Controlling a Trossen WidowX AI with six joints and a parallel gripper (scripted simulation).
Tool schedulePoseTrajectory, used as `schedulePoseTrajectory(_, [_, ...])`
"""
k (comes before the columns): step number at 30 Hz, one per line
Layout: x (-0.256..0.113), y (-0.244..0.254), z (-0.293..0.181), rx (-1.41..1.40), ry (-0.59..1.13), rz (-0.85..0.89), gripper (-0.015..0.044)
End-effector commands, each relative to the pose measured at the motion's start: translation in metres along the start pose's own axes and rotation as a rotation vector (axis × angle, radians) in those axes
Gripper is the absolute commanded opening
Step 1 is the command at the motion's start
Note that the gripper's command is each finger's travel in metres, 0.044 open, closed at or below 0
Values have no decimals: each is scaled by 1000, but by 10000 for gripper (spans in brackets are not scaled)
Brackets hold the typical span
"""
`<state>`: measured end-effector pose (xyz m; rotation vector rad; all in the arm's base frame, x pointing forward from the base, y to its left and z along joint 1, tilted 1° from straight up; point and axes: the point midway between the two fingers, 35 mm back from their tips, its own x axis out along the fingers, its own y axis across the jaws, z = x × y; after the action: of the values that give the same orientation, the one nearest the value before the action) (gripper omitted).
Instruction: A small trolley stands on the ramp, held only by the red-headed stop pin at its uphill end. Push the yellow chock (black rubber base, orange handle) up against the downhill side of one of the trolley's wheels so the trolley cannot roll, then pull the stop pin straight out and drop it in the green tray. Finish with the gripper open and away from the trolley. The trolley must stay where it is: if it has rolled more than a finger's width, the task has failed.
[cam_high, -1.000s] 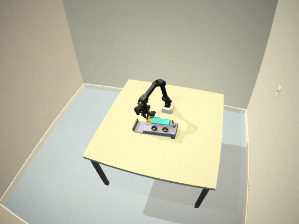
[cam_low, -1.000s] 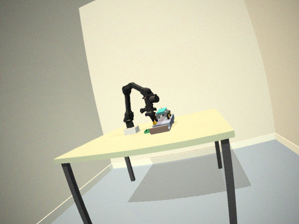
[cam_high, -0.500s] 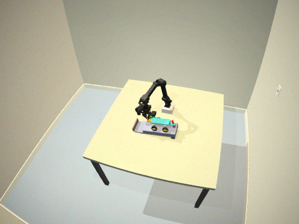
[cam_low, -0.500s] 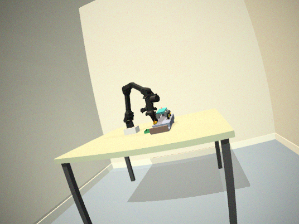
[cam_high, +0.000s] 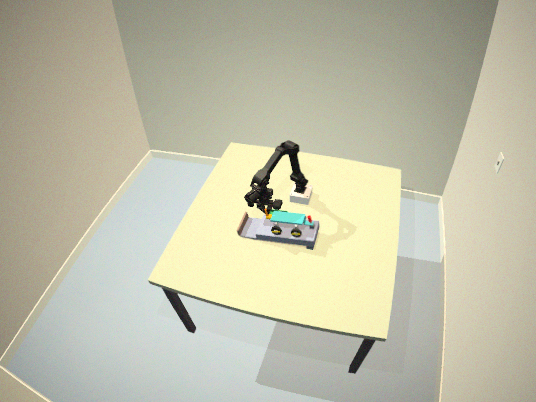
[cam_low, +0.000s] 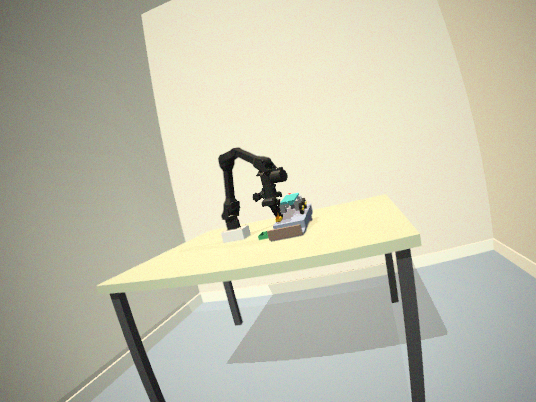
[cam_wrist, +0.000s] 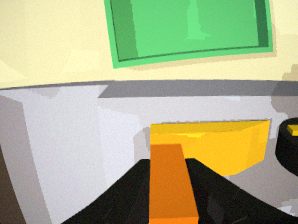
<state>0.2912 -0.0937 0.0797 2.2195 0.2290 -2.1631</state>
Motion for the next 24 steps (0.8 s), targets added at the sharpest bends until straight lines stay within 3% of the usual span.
schedulePoseTrajectory(1, [0, -5, 0, 4, -3, -6, 0])
schedulePoseTrajectory(19, [-1, -8, -1, 2, 0, 2, 0])
schedulePoseTrajectory(24, [-1, -8, -1, 2, 0, 2, 131])
